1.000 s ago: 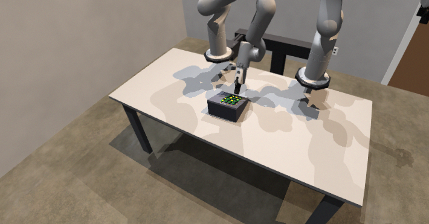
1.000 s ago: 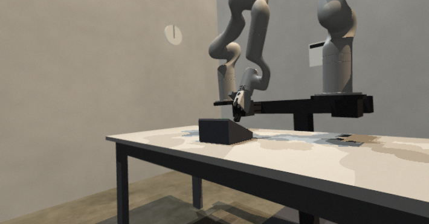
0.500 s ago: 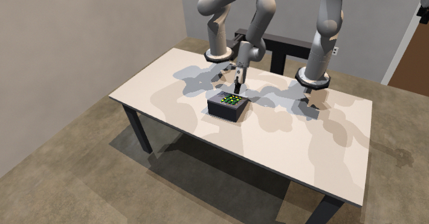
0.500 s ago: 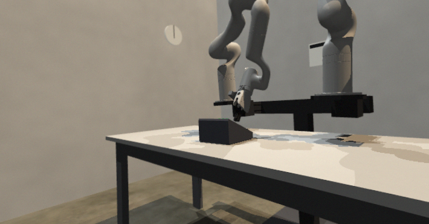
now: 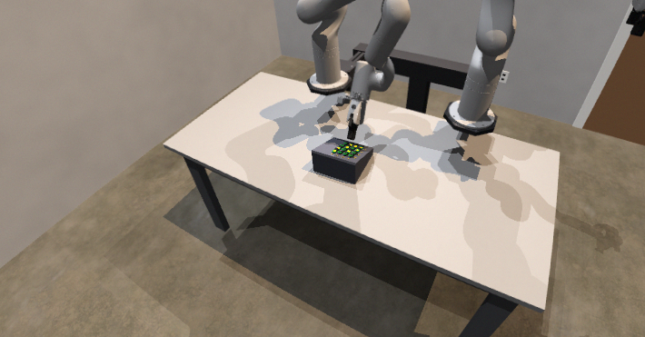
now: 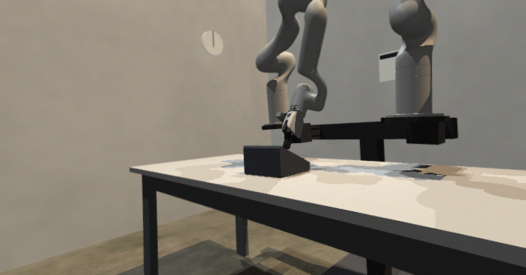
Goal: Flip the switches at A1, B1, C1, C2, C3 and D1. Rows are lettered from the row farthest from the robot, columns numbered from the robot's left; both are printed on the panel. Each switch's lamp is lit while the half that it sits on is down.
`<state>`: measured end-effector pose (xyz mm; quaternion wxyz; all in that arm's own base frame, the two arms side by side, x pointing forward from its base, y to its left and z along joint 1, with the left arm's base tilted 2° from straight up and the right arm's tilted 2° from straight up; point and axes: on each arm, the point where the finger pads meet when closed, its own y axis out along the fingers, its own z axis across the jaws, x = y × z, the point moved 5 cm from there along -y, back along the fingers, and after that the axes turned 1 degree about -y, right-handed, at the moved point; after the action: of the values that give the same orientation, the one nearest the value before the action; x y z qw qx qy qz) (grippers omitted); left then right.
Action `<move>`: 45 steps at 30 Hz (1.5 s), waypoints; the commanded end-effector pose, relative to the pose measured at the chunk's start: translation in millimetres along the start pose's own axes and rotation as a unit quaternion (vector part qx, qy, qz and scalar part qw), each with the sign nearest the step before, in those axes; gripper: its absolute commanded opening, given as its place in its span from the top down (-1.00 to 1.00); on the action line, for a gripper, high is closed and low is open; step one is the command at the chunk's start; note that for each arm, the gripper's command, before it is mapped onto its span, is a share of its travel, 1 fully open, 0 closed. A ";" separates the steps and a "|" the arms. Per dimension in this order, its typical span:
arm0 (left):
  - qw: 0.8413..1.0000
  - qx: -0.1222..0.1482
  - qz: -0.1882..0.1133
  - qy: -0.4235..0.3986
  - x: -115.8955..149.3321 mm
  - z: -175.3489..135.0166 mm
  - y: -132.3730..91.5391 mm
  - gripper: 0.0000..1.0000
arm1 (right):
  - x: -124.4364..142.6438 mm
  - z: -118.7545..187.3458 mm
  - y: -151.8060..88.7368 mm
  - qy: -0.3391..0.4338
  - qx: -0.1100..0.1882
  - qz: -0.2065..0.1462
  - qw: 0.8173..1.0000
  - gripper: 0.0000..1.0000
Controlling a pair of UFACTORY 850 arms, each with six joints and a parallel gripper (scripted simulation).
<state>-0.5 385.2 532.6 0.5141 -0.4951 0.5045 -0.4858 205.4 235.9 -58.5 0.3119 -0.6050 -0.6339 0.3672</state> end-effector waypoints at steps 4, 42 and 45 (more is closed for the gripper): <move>1.000 0.000 0.001 0.000 -0.3 0.0 -0.7 -1.00 | -0.9 -0.7 0.6 0.000 -0.001 0.000 1.000 1.00; 1.000 0.000 0.001 0.000 -0.3 0.0 -0.7 -1.00 | -0.9 -0.7 14.4 0.000 -0.001 0.000 1.000 1.00; 1.000 0.000 0.001 0.000 -0.3 0.0 -0.7 -1.00 | -0.9 -0.8 20.5 0.000 -0.001 0.000 1.000 1.00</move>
<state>-0.5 385.2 532.6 0.5141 -0.4951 0.5045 -0.4858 214.6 234.8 -72.0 0.3112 -0.6053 -0.6340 0.3672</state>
